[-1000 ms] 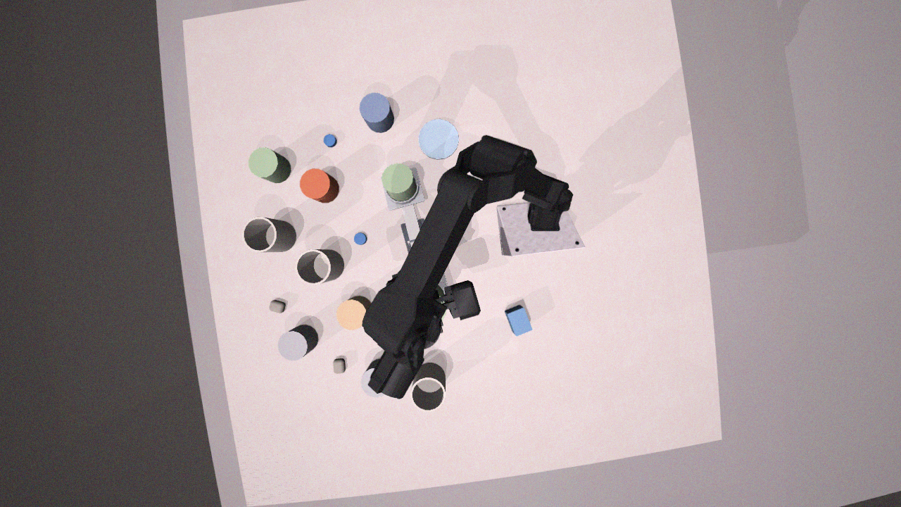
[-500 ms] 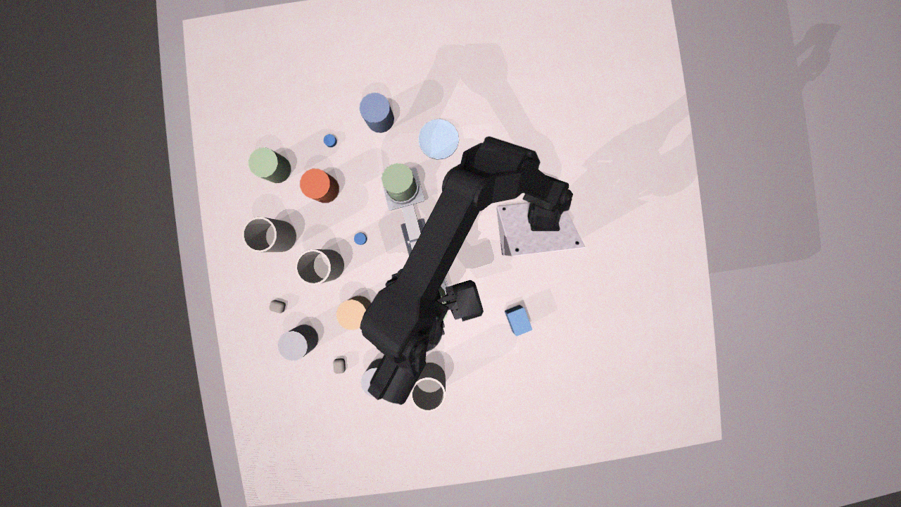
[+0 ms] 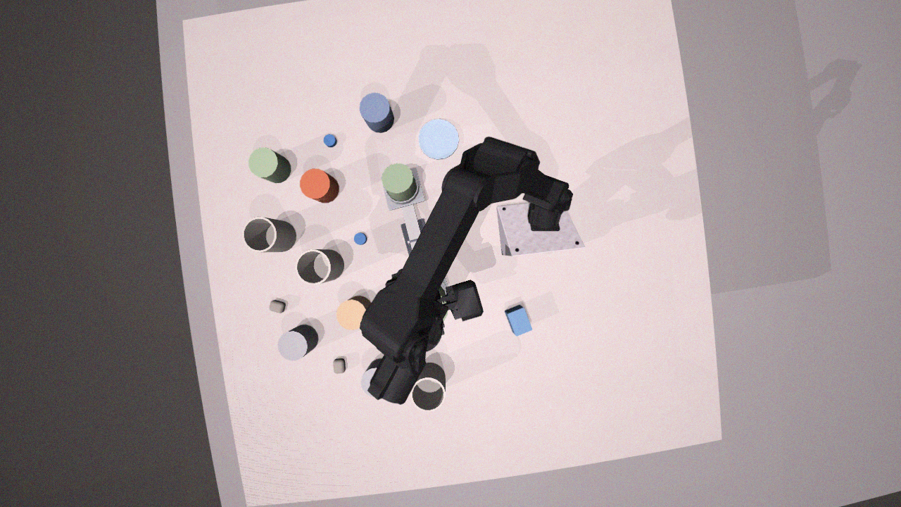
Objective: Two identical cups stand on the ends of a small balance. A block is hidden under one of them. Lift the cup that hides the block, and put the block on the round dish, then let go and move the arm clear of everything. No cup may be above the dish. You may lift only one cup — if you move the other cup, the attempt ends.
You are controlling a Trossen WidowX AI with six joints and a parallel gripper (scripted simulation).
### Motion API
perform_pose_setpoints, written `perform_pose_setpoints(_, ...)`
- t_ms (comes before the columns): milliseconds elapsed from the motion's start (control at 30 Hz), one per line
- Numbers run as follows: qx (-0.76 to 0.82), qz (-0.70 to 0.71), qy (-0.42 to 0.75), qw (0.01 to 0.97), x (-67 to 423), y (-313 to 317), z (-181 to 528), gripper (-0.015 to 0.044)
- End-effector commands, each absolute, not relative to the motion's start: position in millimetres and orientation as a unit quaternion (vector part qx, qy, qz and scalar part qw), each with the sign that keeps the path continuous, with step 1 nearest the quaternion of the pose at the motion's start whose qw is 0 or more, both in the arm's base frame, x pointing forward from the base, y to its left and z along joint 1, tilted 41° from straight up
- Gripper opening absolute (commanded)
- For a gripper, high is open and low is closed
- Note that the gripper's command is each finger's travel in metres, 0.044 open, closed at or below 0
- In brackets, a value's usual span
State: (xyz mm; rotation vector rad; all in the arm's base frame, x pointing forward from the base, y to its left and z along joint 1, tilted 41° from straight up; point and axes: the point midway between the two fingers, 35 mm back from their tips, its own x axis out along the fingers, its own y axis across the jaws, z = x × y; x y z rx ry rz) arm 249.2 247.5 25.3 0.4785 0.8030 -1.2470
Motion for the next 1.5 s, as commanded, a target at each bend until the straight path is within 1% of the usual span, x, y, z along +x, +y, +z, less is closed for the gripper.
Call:
perform_pose_setpoints(0,0.216,-0.561,0.362,0.712,249,248,25,0.0)
perform_pose_setpoints(1267,0.216,-0.561,0.362,0.712,249,248,25,0.0)
perform_pose_setpoints(1333,0.217,-0.561,0.363,0.712,247,249,19,0.0)
perform_pose_setpoints(1467,0.219,-0.56,0.364,0.712,232,257,-17,0.0)
